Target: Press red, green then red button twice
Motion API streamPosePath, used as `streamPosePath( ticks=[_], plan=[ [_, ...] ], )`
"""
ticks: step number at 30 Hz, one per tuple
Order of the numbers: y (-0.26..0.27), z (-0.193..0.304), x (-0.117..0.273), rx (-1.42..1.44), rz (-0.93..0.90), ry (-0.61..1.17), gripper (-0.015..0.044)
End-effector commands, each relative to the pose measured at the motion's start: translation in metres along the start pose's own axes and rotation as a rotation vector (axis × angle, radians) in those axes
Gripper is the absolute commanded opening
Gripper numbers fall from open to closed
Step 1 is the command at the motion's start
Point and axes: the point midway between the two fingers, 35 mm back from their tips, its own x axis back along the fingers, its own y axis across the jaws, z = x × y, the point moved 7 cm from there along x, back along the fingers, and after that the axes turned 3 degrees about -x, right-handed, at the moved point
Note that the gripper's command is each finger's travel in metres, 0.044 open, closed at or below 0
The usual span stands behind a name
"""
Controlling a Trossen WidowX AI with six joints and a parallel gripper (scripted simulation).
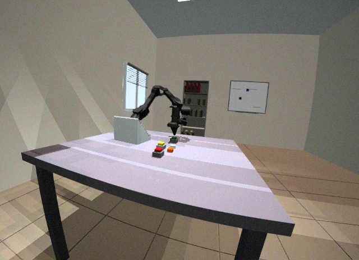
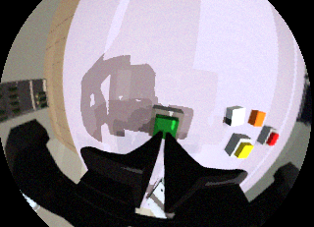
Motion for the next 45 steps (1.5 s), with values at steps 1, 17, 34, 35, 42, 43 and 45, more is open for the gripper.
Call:
streamPosePath(
  ticks=[1, 17, 34, 35, 42, 43, 45],
  plan=[
    [-0.002, 0.001, -0.008, -0.009, 0.005, 0.003, 0.002],
    [-0.002, 0.002, -0.024, -0.009, 0.003, 0.003, 0.002],
    [-0.001, 0.001, -0.001, -0.007, 0.003, 0.003, 0.002],
    [-0.002, 0.001, 0.007, -0.009, 0.005, 0.003, 0.002],
    [-0.002, -0.001, 0.032, -0.009, 0.01, 0.003, 0.002],
    [-0.002, -0.001, 0.048, -0.009, 0.01, 0.004, 0.002],
    [-0.002, 0.001, 0.068, -0.01, 0.009, 0.004, 0.002]
  ],
)
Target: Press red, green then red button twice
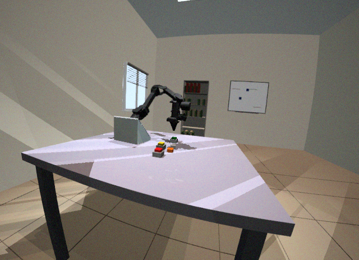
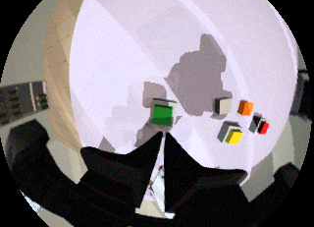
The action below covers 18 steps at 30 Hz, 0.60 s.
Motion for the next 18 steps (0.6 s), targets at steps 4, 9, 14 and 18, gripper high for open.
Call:
streamPosePath(
  ticks=[4, 9, 14, 18],
  plan=[
    [0.003, 0.0, 0.036, 0.012, -0.008, -0.02, 0.002],
    [-0.015, -0.01, 0.037, 0.007, 0.006, -0.024, 0.002],
    [-0.084, -0.037, 0.042, -0.011, 0.043, -0.027, 0.002],
    [-0.15, -0.045, 0.044, -0.025, 0.056, -0.022, 0.002]
  ],
)
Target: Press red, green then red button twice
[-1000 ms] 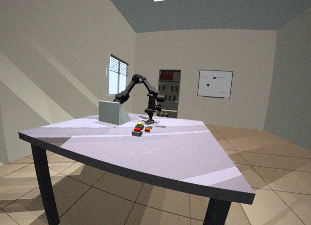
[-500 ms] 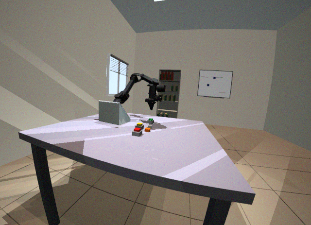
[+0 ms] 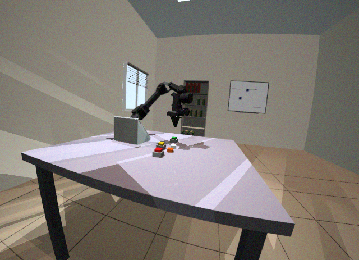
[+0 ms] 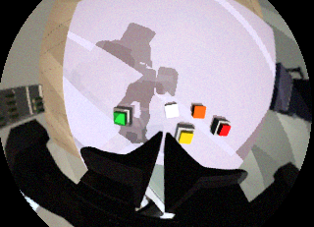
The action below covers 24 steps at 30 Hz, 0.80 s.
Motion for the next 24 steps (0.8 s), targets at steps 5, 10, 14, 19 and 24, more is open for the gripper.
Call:
streamPosePath(
  ticks=[5, 10, 14, 19, 24],
  plan=[
    [-0.13, 0.0, -0.004, 0.004, -0.004, 0.008, 0.002],
    [-0.187, 0.015, -0.011, 0.025, -0.031, 0.004, 0.002],
    [-0.192, 0.017, -0.012, 0.027, -0.034, 0.003, 0.002],
    [-0.191, 0.016, -0.043, 0.027, -0.035, 0.003, 0.002],
    [-0.189, 0.017, -0.074, 0.028, -0.038, 0.002, 0.002]
  ],
)
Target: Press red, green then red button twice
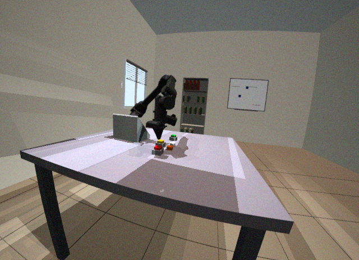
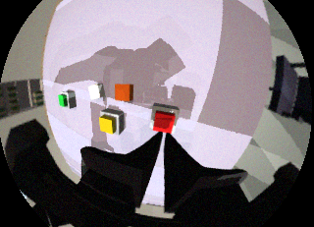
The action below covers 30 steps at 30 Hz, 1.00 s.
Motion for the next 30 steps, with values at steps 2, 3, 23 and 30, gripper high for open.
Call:
streamPosePath(
  ticks=[2, 3, 23, 30],
  plan=[
    [0.0, 0.004, -0.014, -0.014, -0.009, 0.0, 0.002],
    [0.0, 0.004, -0.015, -0.014, -0.009, 0.0, 0.002],
    [0.0, 0.004, -0.048, -0.014, -0.011, 0.0, 0.002],
    [0.0, 0.004, -0.049, -0.014, -0.011, 0.0, 0.002]
  ],
)
